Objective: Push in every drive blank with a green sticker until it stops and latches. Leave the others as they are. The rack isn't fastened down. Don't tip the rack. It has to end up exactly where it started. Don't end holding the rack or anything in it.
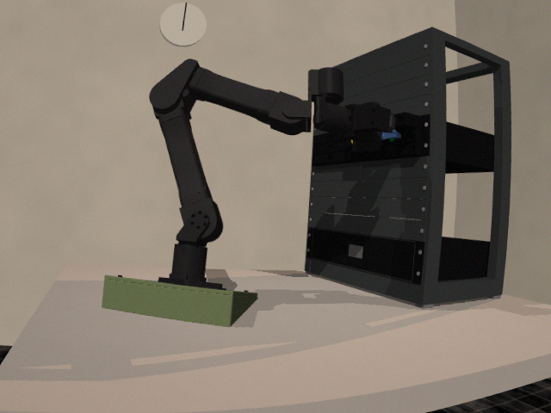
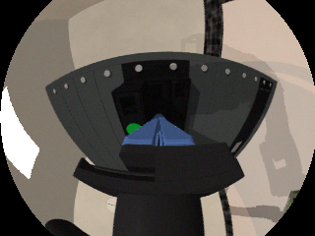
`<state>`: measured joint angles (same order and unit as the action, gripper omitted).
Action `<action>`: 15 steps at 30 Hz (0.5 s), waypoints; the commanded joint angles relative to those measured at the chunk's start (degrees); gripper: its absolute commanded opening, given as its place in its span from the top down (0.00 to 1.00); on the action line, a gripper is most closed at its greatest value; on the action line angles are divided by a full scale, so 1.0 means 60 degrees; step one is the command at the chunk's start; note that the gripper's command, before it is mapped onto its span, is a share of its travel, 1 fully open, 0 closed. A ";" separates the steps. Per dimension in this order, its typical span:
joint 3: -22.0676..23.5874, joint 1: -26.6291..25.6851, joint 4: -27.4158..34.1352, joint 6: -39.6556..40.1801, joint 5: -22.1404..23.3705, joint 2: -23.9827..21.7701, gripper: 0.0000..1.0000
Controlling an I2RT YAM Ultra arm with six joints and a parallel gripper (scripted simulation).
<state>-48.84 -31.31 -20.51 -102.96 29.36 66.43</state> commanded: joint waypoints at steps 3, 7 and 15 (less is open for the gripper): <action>-0.0519 0.0186 -0.0422 0.0135 -0.0186 0.0126 1.00; -0.0551 0.0234 -0.0430 0.0138 -0.0233 0.0168 1.00; -0.0573 0.0255 -0.0431 0.0147 -0.0255 0.0194 1.00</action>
